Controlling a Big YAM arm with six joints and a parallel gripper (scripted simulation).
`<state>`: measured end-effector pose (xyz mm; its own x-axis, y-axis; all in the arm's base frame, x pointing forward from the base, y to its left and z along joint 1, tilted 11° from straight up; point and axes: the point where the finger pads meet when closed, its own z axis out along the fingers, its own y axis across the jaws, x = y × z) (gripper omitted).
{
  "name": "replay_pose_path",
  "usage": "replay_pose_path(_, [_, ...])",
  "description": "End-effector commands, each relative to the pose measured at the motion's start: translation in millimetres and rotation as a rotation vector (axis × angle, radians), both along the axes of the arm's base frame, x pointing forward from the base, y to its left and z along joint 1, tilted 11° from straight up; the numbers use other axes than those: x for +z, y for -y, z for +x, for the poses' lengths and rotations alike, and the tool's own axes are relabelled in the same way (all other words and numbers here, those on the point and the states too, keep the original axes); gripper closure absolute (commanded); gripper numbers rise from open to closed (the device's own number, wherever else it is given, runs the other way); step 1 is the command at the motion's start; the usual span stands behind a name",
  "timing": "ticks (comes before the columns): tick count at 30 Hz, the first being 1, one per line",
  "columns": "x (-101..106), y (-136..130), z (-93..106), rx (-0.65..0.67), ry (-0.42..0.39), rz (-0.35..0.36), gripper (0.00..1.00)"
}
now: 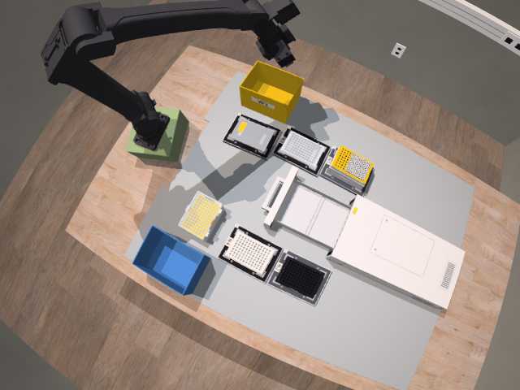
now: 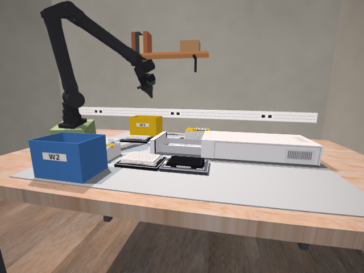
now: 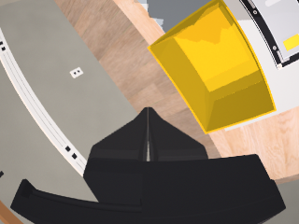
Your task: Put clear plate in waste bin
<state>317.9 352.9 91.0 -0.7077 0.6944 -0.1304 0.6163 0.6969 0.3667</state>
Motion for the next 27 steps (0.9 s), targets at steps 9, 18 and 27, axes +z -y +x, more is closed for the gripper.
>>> replay_pose_path(9, [46, 23, 44.8, 0.102, 0.06, -0.059, 1.0])
replay_pose_path(18, [53, 65, 67.3, 0.162, 0.052, -0.158, 1.0])
replay_pose_path(27, [59, 97, 80.8, 0.197, 0.04, -0.2, 1.0])
